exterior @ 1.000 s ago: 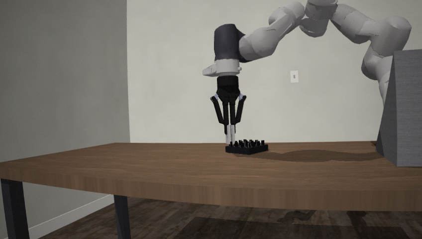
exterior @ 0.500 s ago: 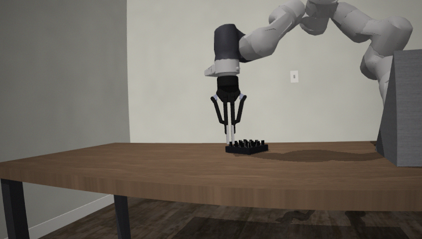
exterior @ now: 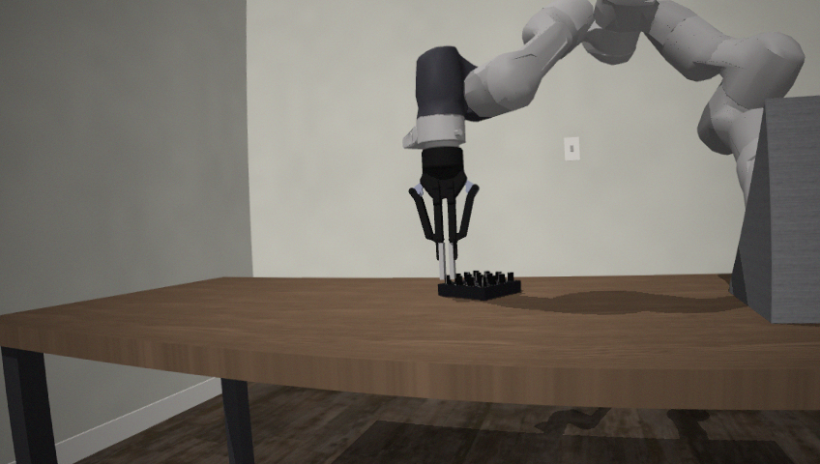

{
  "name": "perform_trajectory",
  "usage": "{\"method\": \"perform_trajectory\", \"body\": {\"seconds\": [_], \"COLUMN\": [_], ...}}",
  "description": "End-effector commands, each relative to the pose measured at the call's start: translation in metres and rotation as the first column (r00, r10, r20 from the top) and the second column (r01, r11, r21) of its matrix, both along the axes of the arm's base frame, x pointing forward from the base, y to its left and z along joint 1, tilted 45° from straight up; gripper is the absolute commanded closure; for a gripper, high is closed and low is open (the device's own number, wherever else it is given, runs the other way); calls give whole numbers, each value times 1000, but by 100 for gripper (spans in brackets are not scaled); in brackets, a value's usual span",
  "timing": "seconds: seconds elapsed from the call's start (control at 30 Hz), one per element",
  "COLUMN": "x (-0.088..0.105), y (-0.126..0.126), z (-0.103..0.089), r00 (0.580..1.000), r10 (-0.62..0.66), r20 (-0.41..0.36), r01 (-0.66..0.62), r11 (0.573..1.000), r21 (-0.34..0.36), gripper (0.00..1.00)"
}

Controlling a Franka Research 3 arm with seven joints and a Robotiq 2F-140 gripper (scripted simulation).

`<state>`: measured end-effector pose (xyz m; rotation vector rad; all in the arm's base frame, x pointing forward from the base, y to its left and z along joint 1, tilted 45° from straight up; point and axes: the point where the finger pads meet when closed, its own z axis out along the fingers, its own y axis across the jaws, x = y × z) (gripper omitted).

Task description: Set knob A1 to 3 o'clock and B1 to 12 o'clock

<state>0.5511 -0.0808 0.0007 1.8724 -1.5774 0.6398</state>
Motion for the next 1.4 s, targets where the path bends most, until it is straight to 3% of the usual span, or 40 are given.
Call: {"method": "perform_trajectory", "body": {"seconds": [0.0, 0.27, 0.77, 1.37], "x": [0, 0, 0, 0], "y": [-1, -1, -1, -1], "z": [-1, -1, -1, -1], "r00": [988, 969, 878, 814], "r10": [-104, -167, -330, -402], "r20": [116, 180, 346, 420], "r01": [105, 168, 333, 406], "r11": [994, 986, 941, 910], "r21": [2, 10, 53, 84], "gripper": [95, 95, 95, 95]}}
